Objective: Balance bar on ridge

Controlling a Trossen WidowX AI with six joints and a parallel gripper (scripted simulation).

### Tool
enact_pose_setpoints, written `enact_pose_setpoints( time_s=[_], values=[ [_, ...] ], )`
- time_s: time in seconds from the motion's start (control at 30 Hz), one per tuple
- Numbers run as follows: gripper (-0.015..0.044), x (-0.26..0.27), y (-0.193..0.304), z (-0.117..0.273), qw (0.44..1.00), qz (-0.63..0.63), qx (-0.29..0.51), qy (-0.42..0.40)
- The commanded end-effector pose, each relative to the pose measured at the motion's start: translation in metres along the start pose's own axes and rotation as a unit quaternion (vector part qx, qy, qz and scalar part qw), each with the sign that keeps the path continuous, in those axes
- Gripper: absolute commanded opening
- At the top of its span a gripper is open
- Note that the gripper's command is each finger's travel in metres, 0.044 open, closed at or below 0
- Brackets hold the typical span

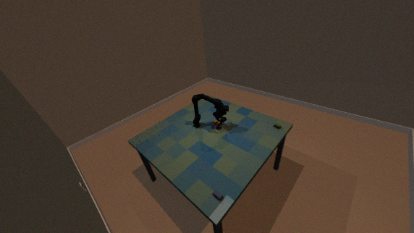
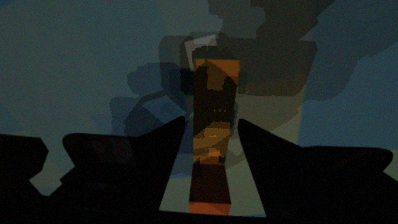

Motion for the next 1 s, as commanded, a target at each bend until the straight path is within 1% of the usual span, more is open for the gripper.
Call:
enact_pose_setpoints(
  time_s=[0.0,0.13,0.23,0.27,0.47,0.53,0.97],
  values=[
    [0.0343,0.0,0.0,0.0,1.0,0.0,0.0,0.0],
    [0.044,0.0,0.0,0.0,1.0,0.0,0.0,0.0],
    [0.044,0.0,0.0,0.002,1.0,0.0,0.0,0.0],
    [0.044,-0.001,-0.001,0.008,1.0,0.0,0.0,0.0],
    [0.044,-0.003,-0.002,0.082,1.0,0.0,0.0,0.0],
    [0.044,-0.001,0.0,0.098,1.0,0.0,0.0,0.0],
    [0.044,0.0,0.0,0.1,1.0,0.0,0.0,0.0]
  ],
)
Point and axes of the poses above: the point midway between the two fingers, 35 mm back from their tips, its own z axis back along the fingers, its own x axis across the jaws, y = z × x, the point moved 4 cm from there along z, back along the fingers, and after that the axes turned 8 degrees about z, right-handed, at the moved point
